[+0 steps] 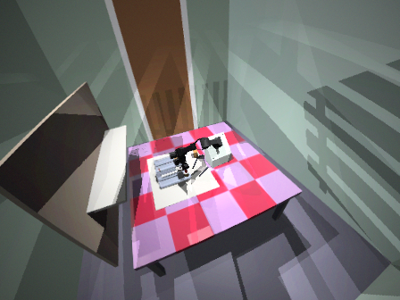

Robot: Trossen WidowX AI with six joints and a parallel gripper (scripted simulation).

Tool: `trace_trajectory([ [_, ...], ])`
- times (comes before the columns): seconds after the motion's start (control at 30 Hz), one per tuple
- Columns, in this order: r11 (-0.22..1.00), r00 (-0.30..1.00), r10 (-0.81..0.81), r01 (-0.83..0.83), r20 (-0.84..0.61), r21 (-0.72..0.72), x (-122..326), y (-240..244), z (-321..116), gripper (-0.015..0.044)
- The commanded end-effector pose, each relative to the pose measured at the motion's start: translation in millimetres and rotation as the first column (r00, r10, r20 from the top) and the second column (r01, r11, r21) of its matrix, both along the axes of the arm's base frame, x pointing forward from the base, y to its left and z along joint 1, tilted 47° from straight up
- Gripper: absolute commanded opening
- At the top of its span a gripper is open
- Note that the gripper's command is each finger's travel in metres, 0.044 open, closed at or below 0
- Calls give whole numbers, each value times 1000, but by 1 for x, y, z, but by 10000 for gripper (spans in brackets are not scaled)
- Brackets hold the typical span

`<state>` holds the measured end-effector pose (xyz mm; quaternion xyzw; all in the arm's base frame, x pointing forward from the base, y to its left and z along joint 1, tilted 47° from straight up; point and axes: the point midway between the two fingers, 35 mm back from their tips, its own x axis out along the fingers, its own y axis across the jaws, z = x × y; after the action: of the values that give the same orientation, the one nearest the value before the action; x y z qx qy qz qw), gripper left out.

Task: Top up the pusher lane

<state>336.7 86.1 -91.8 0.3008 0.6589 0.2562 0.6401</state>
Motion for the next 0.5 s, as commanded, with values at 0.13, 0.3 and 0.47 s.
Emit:
trace_trajectory([
  [0.13, 1000, 1000, 4, -4, 14, 5, 1, 2, 2, 0],
  [0.3, 1000, 1000, 4, -4, 14, 5, 0, 2, 2, 0],
  [0.47, 1000, 1000, 4, -4, 14, 5, -1, 2, 2, 0],
])
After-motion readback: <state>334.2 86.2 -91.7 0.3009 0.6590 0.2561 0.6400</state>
